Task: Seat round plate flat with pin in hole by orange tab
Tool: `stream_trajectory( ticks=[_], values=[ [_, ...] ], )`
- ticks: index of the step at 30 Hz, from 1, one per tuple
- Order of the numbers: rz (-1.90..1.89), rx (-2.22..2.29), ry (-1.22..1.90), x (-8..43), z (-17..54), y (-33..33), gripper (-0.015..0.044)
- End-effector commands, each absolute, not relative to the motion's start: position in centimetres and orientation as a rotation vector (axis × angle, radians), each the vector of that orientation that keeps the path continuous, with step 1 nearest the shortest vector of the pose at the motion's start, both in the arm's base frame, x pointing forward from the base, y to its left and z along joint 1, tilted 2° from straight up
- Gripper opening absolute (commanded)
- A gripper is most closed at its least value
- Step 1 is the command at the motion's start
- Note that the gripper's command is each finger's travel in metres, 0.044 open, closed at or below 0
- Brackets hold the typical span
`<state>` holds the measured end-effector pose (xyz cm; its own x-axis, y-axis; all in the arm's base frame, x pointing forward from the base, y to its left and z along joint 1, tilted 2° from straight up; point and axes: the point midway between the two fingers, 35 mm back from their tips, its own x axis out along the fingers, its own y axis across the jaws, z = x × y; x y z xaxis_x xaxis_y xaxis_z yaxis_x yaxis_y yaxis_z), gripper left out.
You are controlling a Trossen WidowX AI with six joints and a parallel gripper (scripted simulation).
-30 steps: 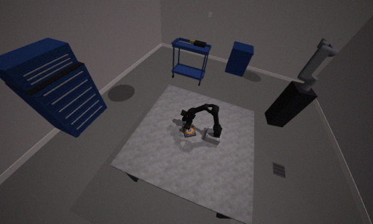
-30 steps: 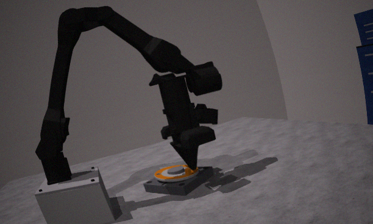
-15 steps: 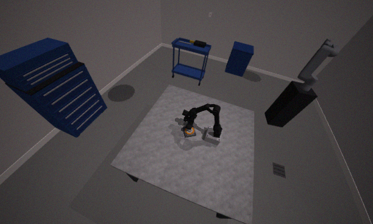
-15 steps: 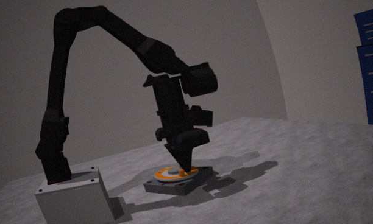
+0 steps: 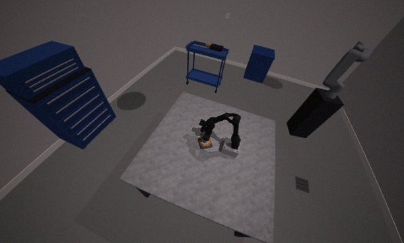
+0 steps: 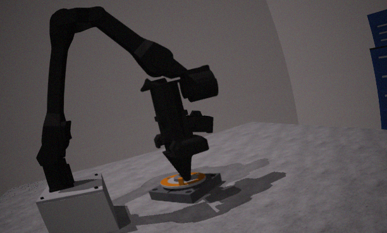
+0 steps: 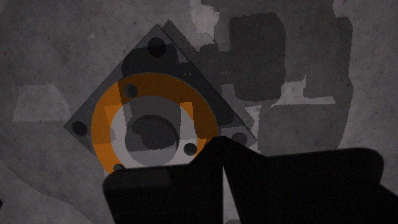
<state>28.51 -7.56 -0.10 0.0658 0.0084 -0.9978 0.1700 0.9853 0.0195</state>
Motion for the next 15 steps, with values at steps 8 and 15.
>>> stream_trajectory(
  ticks=[8, 15],
  values=[
    [-0.117, 0.139, 1.507, 26.8, -0.1, -6.9, 0.0000],
    [-0.117, 0.139, 1.508, 26.3, -0.1, -6.6, 0.0000]
  ],
)
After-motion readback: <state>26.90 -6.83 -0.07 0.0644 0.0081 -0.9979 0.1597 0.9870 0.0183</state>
